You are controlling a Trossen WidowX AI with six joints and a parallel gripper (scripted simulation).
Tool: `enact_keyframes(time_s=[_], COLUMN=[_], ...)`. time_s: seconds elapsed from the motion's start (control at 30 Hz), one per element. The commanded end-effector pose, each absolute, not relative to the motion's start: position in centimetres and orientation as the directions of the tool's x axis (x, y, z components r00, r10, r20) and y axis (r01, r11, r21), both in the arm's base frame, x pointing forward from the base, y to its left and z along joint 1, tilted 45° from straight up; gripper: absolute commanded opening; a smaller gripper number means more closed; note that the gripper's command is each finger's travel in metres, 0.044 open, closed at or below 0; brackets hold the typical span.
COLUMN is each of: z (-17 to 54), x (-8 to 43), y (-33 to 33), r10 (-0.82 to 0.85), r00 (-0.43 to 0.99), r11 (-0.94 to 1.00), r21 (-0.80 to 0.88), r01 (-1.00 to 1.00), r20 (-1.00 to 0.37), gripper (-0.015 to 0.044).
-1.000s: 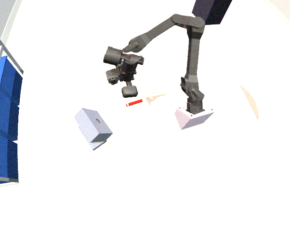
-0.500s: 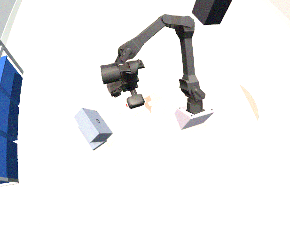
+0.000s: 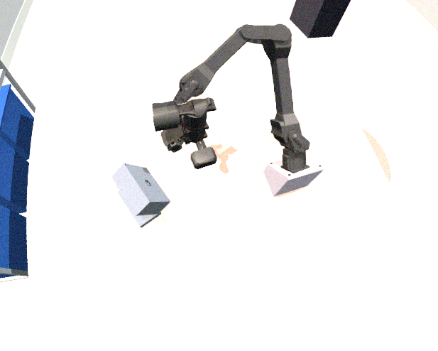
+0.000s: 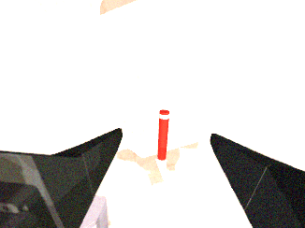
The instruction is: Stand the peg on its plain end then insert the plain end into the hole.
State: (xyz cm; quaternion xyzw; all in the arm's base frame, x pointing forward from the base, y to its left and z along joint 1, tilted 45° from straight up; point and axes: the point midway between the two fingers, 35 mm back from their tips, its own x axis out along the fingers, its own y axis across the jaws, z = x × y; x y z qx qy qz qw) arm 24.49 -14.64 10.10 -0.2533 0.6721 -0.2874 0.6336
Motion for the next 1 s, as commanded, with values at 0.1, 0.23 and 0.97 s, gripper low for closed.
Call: enact_keyframes(time_s=[0.1, 0.23, 0.97], z=[9.2, 8.8, 6.7], x=[24.3, 24.3, 23.8], y=[-15.4, -15.9, -18.2], r10=[-0.706, -0.707, -0.710], r00=[-0.074, -0.074, -0.072], r11=[0.705, 0.704, 0.702], r21=[-0.709, -0.710, -0.712], r01=[0.015, 0.015, 0.020], r20=[-0.704, -0.703, -0.701], gripper=[0.0440, 0.0440, 0.0414])
